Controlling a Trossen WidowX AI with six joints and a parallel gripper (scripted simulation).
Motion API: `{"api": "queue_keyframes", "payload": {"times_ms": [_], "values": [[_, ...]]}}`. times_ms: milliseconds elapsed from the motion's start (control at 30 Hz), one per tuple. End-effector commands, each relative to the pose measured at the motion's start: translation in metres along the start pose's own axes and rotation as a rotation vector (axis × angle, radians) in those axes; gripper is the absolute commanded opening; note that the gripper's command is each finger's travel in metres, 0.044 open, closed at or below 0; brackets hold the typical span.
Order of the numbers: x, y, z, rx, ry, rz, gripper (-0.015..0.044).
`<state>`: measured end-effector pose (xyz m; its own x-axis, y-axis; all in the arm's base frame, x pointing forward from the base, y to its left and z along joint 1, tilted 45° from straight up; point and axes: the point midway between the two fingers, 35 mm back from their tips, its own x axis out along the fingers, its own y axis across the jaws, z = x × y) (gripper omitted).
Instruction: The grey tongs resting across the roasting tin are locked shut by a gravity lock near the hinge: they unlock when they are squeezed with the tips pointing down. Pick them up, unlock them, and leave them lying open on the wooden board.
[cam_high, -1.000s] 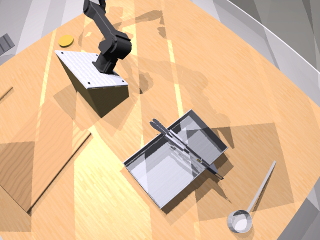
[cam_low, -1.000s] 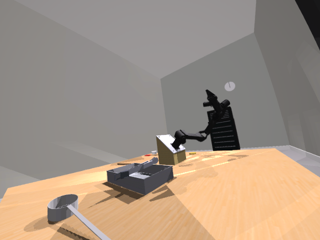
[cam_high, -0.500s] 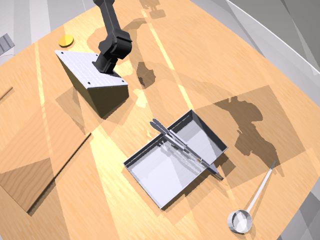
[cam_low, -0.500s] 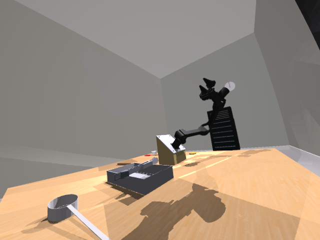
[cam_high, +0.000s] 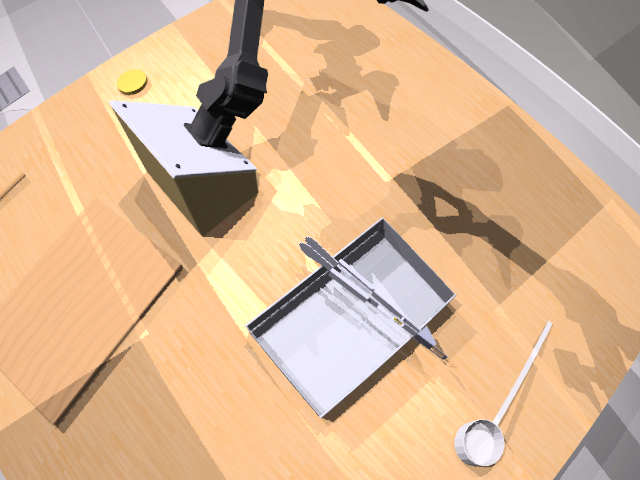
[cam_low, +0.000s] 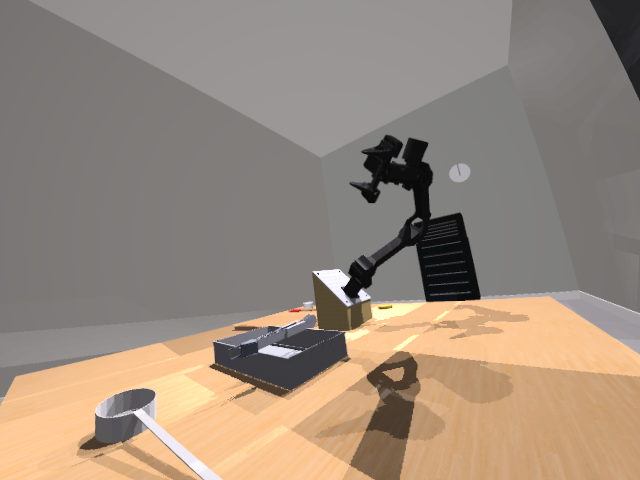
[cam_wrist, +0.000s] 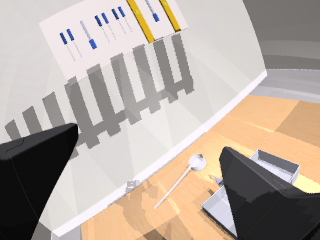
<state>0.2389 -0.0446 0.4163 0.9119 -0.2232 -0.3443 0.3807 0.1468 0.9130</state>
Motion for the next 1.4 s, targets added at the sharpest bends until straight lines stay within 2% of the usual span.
{"api": "queue_keyframes", "payload": {"times_ms": [0,167,333,533,767,1367], "values": [[0.055,-0.022,-0.027,-0.225,0.149,-0.141,0.0440],[0.123,-0.066,-0.068,-0.550,0.438,-0.278,0.0440],[0.172,-0.124,-0.108,-0.797,0.771,-0.337,0.0440],[0.209,-0.195,-0.153,-0.984,1.191,-0.250,0.0440],[0.226,-0.280,-0.199,-1.016,1.608,0.010,0.0440],[0.229,-0.294,-0.201,-1.011,1.639,0.043,0.0440]]}}
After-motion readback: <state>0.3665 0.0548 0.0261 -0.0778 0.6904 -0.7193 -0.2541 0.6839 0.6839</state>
